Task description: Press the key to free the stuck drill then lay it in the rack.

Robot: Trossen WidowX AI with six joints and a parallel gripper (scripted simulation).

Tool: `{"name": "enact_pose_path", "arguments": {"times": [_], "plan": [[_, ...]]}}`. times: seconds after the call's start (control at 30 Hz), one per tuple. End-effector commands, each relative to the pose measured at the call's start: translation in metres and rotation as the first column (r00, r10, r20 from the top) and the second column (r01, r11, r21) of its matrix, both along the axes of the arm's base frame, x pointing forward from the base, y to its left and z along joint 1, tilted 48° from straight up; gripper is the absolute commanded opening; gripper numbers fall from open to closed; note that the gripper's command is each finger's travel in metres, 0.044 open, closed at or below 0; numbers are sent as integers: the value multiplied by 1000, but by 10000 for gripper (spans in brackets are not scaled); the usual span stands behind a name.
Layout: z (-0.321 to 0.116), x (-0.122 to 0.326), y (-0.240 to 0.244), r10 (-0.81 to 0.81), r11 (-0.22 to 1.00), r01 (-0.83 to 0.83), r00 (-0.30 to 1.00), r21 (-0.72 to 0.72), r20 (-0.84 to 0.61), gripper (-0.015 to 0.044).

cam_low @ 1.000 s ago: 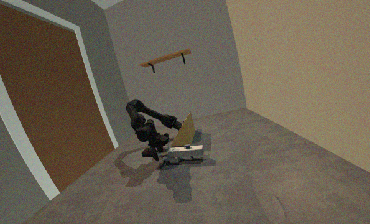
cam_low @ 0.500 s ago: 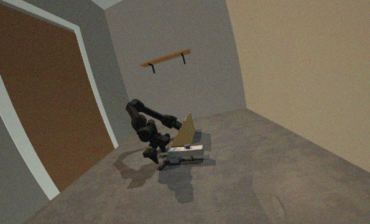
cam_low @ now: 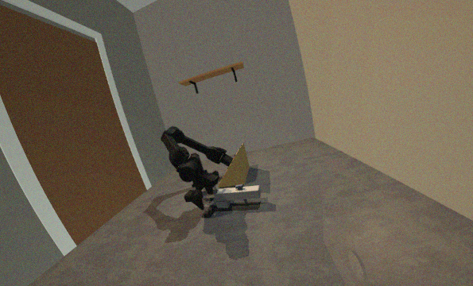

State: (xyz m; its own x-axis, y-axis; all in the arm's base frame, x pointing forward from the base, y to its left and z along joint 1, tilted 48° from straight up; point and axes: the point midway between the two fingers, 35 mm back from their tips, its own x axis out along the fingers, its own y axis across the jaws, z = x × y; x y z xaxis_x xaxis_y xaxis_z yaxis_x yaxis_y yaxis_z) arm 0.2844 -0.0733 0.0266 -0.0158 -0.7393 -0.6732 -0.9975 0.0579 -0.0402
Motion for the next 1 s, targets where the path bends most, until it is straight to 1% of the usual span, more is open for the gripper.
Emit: {"name": "enact_pose_path", "arguments": {"times": [0.0,0.07,0.57,0.8,0.97], "plan": [[-3,0,1,-4,1000,4,1000,2,2,440],[-4,0,1,-4,1000,4,1000,2,2,440],[-1,0,0,0,1000,0,1000,0,0,46],[-1,0,0,0,1000,0,1000,0,0,0],[0,-1,2,-4,1000,4,1000,2,2,0]]}}
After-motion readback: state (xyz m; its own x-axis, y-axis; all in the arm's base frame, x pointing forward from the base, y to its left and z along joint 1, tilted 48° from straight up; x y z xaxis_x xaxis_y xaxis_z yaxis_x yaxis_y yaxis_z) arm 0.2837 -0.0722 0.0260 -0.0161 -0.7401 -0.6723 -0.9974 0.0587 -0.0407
